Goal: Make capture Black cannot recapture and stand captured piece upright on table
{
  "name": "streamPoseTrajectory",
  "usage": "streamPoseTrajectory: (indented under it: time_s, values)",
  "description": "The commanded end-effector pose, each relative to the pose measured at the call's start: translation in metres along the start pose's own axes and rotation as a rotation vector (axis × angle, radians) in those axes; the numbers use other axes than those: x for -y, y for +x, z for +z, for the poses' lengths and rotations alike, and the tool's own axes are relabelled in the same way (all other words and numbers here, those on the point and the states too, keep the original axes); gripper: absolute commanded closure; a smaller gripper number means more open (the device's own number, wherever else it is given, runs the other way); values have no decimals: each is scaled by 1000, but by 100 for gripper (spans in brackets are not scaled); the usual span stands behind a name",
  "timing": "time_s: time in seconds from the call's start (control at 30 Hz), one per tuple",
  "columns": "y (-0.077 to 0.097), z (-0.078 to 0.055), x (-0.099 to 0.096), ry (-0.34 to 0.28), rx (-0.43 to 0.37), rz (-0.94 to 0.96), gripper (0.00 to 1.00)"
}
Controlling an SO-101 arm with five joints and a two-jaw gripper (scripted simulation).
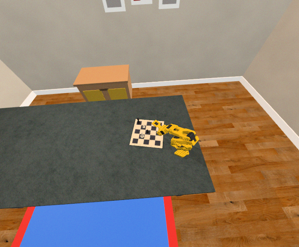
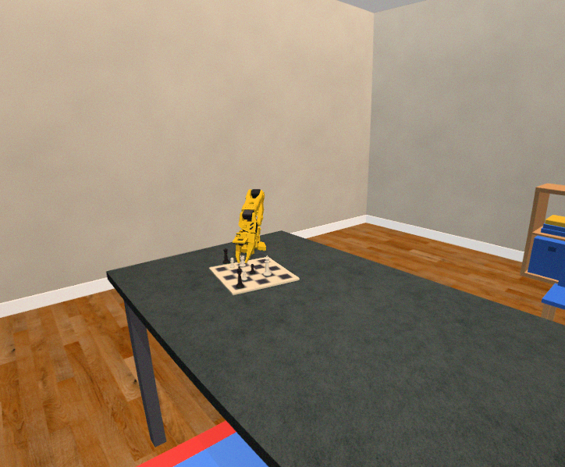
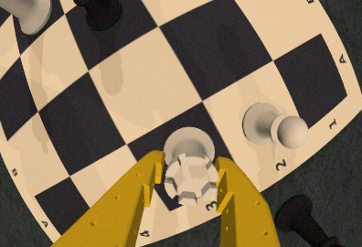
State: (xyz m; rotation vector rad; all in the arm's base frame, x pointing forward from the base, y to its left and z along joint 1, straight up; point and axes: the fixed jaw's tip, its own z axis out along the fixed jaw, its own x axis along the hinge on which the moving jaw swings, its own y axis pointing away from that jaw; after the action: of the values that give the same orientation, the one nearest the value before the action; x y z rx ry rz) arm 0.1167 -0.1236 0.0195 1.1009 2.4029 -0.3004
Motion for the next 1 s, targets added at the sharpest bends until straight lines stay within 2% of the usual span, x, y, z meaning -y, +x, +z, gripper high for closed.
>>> streamPoseTrajectory:
  time_s: [0.0,0.97]
  values:
    - [-5,-3,-1,-5,11,1,88]
    - [-7,-3,2,4,11,7,88]
